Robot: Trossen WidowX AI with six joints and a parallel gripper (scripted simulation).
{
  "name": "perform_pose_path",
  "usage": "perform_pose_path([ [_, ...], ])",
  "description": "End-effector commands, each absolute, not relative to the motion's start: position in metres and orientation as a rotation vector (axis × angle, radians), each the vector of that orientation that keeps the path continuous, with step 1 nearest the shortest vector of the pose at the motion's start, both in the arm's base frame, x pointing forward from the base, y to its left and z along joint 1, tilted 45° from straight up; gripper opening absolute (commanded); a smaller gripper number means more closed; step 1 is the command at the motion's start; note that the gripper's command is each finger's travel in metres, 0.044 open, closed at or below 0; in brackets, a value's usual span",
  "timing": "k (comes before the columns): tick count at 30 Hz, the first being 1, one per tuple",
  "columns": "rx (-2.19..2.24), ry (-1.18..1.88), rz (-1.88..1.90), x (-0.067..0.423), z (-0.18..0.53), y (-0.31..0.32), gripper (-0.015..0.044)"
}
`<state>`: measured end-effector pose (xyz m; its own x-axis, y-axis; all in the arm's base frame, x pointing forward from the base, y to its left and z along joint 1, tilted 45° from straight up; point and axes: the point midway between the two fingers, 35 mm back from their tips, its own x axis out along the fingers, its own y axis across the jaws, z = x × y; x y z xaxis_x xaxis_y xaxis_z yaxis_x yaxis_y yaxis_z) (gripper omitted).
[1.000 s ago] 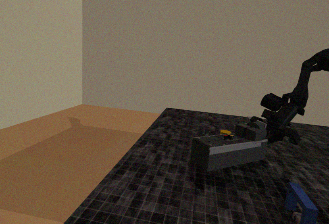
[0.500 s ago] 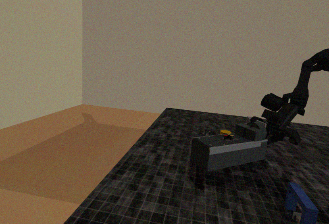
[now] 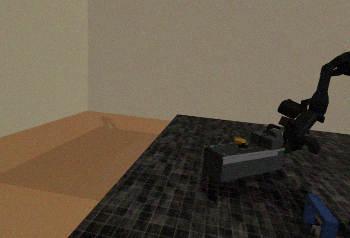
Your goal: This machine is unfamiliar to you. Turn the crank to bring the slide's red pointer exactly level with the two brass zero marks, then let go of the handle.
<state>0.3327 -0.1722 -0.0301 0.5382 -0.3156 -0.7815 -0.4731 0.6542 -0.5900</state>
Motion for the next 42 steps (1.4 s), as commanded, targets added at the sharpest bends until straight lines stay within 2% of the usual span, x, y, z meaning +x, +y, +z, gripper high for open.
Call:
perform_pose_path([
  [1,-0.883,1.048,0.131,0.3283,-0.0354,-0.1662,0.0000],
  [42,-0.883,1.048,0.131,0.3248,-0.0359,-0.1577,0.0000],
])
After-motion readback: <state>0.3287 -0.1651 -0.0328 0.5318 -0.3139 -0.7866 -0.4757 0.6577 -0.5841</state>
